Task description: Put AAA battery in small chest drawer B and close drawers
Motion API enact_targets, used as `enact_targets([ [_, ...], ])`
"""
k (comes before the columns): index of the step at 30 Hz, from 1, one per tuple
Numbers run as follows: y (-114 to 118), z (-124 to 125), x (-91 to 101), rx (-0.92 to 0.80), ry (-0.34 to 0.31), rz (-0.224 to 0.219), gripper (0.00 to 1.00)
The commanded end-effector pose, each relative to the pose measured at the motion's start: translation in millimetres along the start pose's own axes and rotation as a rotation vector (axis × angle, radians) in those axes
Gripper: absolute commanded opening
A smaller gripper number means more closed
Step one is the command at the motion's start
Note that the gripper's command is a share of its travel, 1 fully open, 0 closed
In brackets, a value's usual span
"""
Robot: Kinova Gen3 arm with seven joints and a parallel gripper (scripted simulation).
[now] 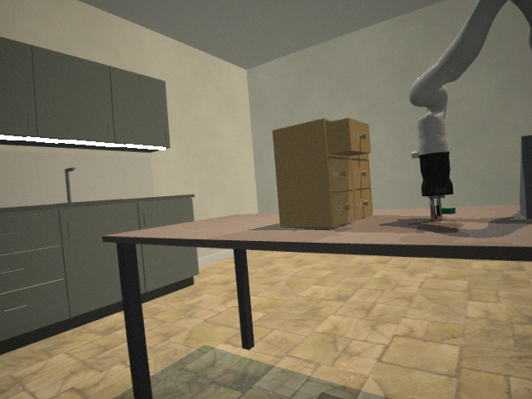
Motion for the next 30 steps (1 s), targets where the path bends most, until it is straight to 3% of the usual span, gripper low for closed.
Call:
enact_targets([
  [1,0.1,0.3,-1.6,-0.001,-0.001,0.004,0.24],
  [18,0.1,0.3,0.9,-0.001,-0.001,0.004,0.24],
  [24,0.4,0.1,24.6,-0.001,-0.001,0.004,0.24],
  [26,0.4,0.1,24.6,-0.001,-0.001,0.004,0.24],
  [30,-2.4,-0.5,51.1,0.000,-0.002,0.010,0.24],
])
Point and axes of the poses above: the point where the finger pads meet when closed, its own x axis back along the fingers, its own y axis across the jaws, z = x × y, the point moved 10 cm from there along x, back along the fingers, and after that the axes turned 6 degrees about x, right-handed, at the moved point
